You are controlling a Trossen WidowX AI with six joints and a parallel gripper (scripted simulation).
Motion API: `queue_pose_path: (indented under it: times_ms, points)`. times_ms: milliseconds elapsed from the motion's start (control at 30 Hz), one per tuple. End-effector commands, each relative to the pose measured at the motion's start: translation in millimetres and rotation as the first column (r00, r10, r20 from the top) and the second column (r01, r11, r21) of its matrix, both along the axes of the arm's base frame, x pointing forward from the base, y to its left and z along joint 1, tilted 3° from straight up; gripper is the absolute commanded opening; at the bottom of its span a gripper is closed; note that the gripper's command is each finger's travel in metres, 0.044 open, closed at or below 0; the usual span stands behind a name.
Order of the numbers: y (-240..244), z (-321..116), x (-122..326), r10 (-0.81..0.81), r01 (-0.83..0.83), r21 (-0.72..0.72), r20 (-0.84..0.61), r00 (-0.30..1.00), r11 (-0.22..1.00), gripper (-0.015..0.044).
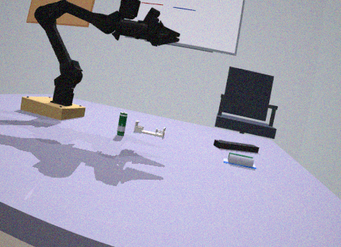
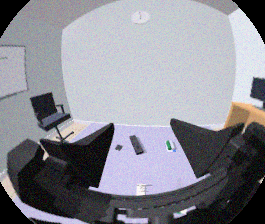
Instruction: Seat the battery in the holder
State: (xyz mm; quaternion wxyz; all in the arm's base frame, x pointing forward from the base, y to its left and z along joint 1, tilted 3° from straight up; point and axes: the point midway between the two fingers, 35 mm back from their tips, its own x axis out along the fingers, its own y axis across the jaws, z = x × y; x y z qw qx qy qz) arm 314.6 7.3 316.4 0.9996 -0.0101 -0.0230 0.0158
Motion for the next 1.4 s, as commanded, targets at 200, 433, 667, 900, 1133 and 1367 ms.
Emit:
queue_pose_path:
  times_ms: [200, 433, 667, 900, 1133, 1367]
  points:
    - [-45, -71, 34, -0.097, 0.250, 0.262, -0.483, 0.870, 0.932, 0.0216]
    - [-98, -150, 14, -0.088, 0.761, 0.283, -0.910, 0.405, 0.583, 0.0032]
    - [-122, -178, -23, 0.033, 0.969, 0.043, -0.999, 0.036, 0.245, 0.0000]
    - [-122, -178, -23, 0.033, 0.969, 0.043, -0.999, 0.036, 0.245, 0.0000]
    - [-122, -189, -21, 0.033, 0.969, 0.043, -0.999, 0.036, 0.245, 0.0000]
    - [-123, -246, -17, 0.033, 0.969, 0.043, -0.999, 0.036, 0.245, 0.0000]
